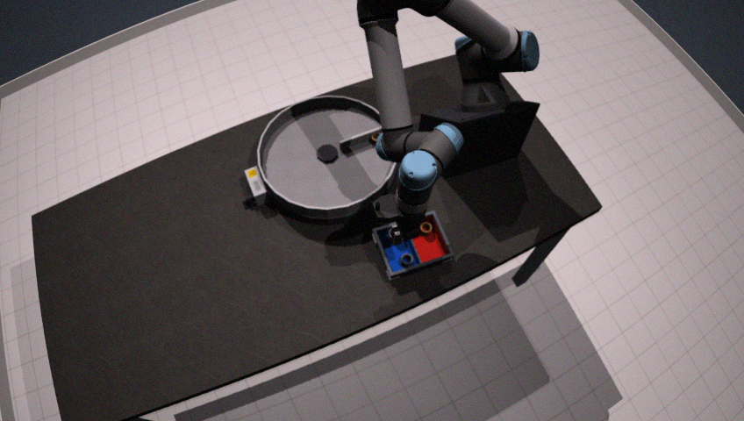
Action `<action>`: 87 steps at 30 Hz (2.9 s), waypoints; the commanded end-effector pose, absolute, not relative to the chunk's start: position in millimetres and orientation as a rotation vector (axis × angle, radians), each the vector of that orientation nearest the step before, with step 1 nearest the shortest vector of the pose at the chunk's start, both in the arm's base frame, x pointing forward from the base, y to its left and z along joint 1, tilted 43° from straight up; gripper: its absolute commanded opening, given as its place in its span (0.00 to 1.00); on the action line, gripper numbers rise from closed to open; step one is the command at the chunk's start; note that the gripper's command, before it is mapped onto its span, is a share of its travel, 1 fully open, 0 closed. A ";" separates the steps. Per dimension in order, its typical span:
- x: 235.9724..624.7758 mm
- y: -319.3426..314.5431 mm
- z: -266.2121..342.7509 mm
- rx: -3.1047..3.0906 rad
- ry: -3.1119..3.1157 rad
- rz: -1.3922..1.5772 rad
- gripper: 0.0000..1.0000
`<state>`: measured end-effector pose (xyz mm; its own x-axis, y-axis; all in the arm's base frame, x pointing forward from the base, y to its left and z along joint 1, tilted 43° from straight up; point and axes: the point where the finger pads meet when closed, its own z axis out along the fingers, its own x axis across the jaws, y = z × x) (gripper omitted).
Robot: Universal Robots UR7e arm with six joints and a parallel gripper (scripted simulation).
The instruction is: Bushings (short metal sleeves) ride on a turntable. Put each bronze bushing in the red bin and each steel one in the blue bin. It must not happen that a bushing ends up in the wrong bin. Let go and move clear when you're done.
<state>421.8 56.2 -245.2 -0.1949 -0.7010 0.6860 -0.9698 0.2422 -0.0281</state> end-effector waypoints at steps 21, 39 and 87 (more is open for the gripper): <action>417.1 29.3 -275.8 1.523 -1.971 0.638 0.00; 416.5 25.4 -280.8 1.524 -1.971 0.638 0.00; 413.0 9.3 -298.3 1.524 -1.971 0.638 0.00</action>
